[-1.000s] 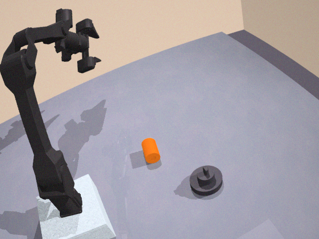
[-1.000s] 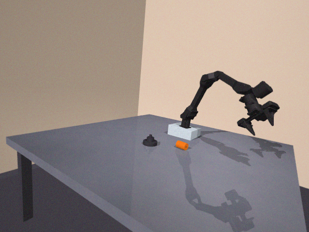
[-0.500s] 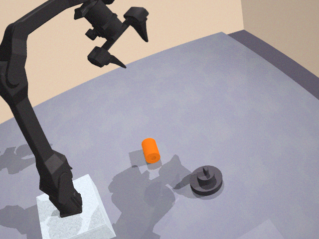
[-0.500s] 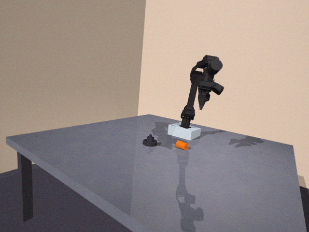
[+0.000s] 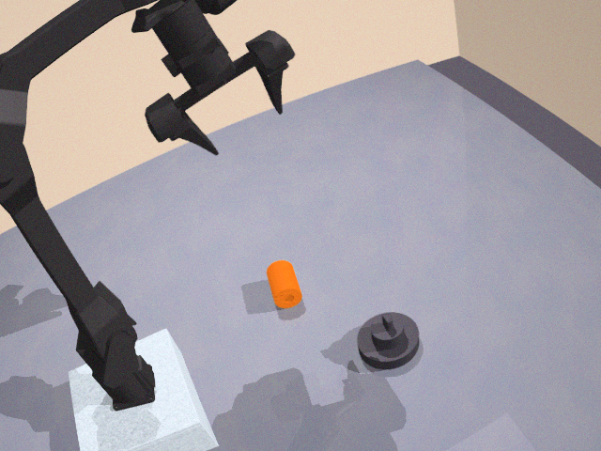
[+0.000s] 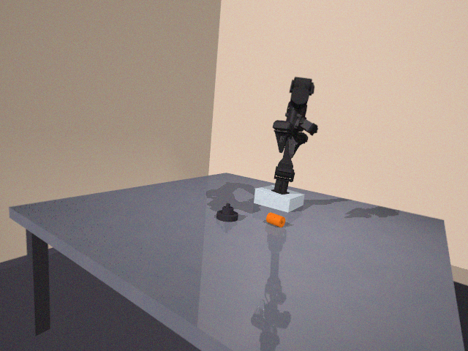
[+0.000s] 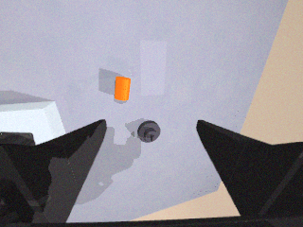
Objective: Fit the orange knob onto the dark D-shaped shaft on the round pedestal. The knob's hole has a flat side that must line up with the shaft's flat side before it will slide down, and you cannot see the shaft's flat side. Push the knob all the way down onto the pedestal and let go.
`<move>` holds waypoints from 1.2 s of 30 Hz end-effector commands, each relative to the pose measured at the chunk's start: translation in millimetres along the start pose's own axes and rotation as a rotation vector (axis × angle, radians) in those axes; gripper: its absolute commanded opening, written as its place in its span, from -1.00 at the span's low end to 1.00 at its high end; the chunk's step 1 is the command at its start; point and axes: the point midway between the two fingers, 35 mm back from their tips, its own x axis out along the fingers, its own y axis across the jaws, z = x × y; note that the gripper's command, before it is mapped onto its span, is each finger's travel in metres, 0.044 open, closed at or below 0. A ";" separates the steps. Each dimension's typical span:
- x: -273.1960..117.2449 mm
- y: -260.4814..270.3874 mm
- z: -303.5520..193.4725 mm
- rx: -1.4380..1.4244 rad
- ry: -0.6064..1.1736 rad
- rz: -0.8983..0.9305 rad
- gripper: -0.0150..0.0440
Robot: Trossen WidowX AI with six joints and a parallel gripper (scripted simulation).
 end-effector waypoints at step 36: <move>224.0 57.1 1.5 0.138 0.177 0.241 1.00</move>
